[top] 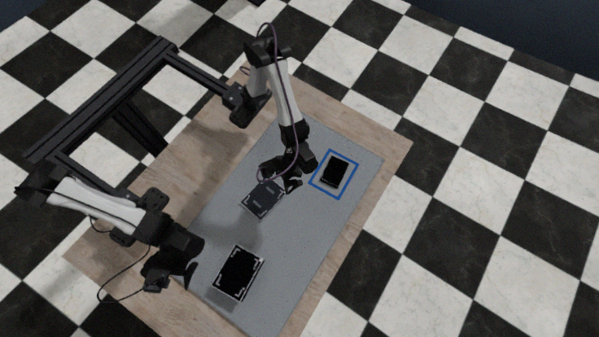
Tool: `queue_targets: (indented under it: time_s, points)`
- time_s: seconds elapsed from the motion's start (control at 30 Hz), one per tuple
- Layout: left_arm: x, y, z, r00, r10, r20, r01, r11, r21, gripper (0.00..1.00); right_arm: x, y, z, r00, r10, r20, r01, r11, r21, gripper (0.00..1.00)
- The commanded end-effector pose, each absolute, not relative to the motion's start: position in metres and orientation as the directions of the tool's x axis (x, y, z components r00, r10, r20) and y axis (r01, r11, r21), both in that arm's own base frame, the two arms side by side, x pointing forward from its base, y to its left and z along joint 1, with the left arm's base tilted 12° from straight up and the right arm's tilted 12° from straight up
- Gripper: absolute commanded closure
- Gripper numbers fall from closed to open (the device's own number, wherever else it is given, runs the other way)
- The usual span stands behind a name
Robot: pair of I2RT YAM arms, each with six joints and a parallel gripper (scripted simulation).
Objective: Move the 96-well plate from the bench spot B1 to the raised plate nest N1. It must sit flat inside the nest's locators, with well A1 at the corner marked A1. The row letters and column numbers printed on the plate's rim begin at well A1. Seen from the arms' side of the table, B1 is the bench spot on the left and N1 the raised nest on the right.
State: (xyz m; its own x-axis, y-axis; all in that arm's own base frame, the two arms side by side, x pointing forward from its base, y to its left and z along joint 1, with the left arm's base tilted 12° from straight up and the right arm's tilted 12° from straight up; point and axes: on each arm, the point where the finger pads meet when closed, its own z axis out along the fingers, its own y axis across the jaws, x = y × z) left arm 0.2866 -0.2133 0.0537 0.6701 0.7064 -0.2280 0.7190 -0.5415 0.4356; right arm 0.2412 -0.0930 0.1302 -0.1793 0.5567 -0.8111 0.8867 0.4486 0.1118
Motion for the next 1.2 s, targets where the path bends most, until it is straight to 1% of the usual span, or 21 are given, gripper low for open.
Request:
queue_targets:
  time_s: [0.0,0.57,0.63,0.73,0.83,1.0,1.03,1.1,1.17]
  points:
    - [0.289,-0.216,0.059,0.676,0.702,-0.225,0.71,-0.539,0.453,0.0,0.243,-0.092,0.134,-0.166,0.558,-0.813,0.885,0.448,0.127,0.0]
    - [0.289,-0.216,0.059,0.676,0.702,-0.225,0.71,-0.539,0.453,0.0,0.243,-0.092,0.134,-0.166,0.558,-0.813,0.885,0.448,0.127,0.0]
    - [0.292,-0.218,0.062,0.668,0.706,-0.235,0.715,-0.521,0.466,0.0,0.247,-0.09,0.135,-0.176,0.559,-0.81,0.874,0.468,0.133,0.0]
    - [0.293,-0.213,0.063,0.636,0.728,-0.257,0.74,-0.48,0.471,0.0,0.248,-0.084,0.13,-0.241,0.543,-0.805,0.844,0.526,0.102,0.0]
    - [0.3,-0.202,0.063,0.572,0.767,-0.291,0.782,-0.404,0.474,0.0,0.252,-0.073,0.126,-0.336,0.509,-0.793,0.783,0.619,0.066,0.0]
    - [0.32,-0.159,0.058,0.343,0.856,-0.387,0.883,-0.154,0.444,0.0,0.26,-0.041,0.115,-0.554,0.361,-0.751,0.55,0.835,-0.004,0.0]
    - [0.325,-0.149,0.056,0.291,0.868,-0.403,0.896,-0.099,0.433,0.0,0.26,-0.035,0.113,-0.584,0.329,-0.742,0.503,0.864,-0.012,0.0]
    - [0.325,-0.149,0.056,0.291,0.868,-0.403,0.896,-0.099,0.433,0.0,0.26,-0.035,0.113,-0.584,0.329,-0.742,0.503,0.864,-0.012,0.0]
    - [0.331,-0.132,0.049,0.187,0.88,-0.436,0.918,0.002,0.396,0.0,0.262,-0.026,0.11,-0.634,0.267,-0.726,0.412,0.911,-0.024,0.0]
